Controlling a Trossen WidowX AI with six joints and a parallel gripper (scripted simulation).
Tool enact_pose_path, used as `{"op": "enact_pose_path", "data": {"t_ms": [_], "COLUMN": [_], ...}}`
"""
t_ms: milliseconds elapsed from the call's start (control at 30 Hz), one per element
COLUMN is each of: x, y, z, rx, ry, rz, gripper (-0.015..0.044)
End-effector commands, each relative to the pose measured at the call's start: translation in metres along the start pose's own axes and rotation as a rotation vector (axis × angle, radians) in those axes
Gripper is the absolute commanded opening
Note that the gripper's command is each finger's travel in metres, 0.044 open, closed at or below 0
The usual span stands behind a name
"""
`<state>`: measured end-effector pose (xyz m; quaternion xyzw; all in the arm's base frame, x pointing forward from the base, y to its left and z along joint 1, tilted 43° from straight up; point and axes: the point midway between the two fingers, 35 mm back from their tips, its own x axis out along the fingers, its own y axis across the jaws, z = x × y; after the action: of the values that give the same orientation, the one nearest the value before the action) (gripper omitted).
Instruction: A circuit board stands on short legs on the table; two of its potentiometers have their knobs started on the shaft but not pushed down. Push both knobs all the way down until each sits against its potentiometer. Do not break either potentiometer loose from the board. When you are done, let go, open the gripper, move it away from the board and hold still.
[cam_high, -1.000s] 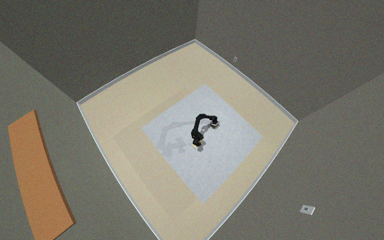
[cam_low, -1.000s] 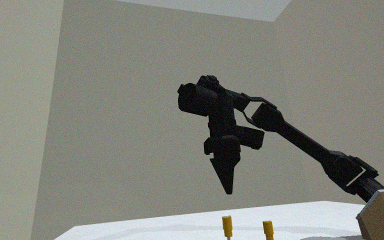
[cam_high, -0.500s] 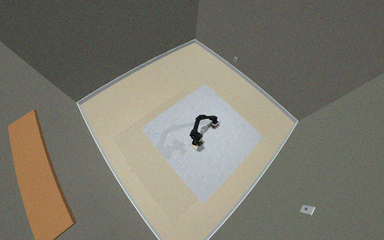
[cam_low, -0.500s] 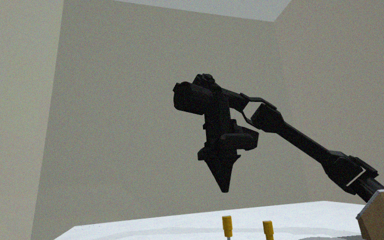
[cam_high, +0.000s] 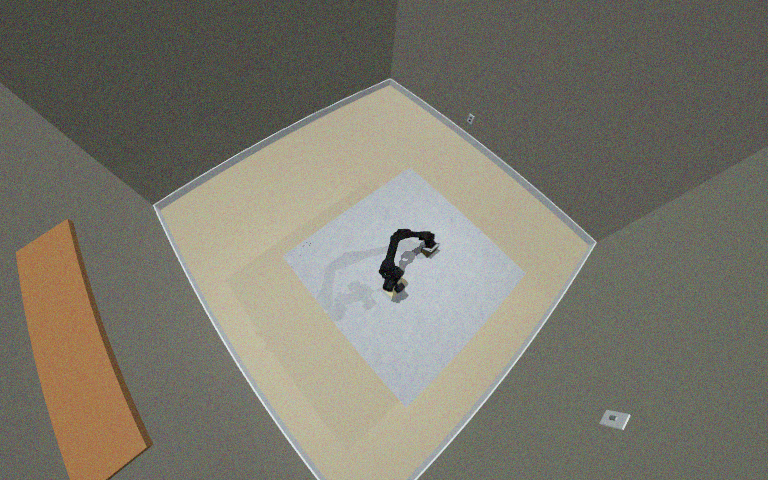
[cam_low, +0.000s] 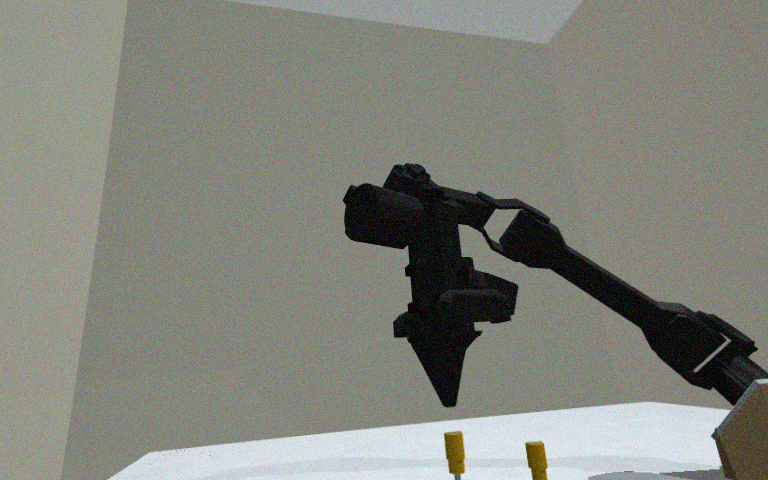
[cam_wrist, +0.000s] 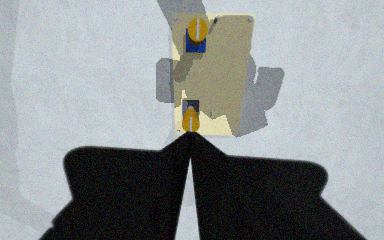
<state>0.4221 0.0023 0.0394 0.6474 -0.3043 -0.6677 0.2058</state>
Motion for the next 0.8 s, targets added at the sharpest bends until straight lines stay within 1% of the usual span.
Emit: {"op": "enact_pose_path", "data": {"t_ms": [0,267,767], "x": [0.007,0.019,0.02], "y": [0.001,0.001,0.001], "z": [0.001,0.001,0.001], "rx": [-0.006,-0.006,-0.006], "ry": [-0.002,-0.002,-0.002], "rz": [0.005,0.005,0.005], "gripper": [0.0,0.0,0.0]}}
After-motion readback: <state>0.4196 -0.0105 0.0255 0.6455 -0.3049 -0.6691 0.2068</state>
